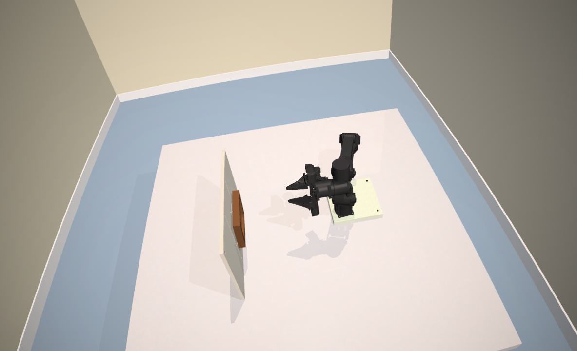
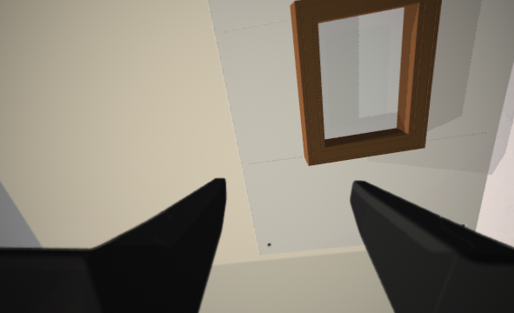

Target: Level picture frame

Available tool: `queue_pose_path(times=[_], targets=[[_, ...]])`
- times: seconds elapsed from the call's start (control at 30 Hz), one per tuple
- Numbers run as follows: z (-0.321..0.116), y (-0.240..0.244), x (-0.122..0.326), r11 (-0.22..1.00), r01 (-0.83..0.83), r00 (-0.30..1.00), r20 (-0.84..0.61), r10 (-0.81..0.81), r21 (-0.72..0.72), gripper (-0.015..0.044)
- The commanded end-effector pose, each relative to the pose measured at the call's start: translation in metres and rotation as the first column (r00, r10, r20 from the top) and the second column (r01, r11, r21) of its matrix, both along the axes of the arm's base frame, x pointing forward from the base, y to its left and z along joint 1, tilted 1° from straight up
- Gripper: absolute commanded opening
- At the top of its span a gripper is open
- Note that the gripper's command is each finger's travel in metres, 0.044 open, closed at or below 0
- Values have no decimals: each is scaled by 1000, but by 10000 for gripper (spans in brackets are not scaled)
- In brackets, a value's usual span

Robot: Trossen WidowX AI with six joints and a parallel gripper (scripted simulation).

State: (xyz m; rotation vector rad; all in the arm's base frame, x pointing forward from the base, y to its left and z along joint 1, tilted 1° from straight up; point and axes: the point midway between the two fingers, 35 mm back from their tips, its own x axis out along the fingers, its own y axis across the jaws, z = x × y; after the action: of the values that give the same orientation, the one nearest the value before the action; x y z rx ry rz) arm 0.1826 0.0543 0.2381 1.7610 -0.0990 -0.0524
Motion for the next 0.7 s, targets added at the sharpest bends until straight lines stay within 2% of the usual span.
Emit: queue_pose_path(times=[0.0, 0.67], targets=[[0, -1, -1, 1000, 1, 1000, -1, -1, 0, 260], [0, -5, -5, 1000, 10, 1000, -5, -10, -4, 260]])
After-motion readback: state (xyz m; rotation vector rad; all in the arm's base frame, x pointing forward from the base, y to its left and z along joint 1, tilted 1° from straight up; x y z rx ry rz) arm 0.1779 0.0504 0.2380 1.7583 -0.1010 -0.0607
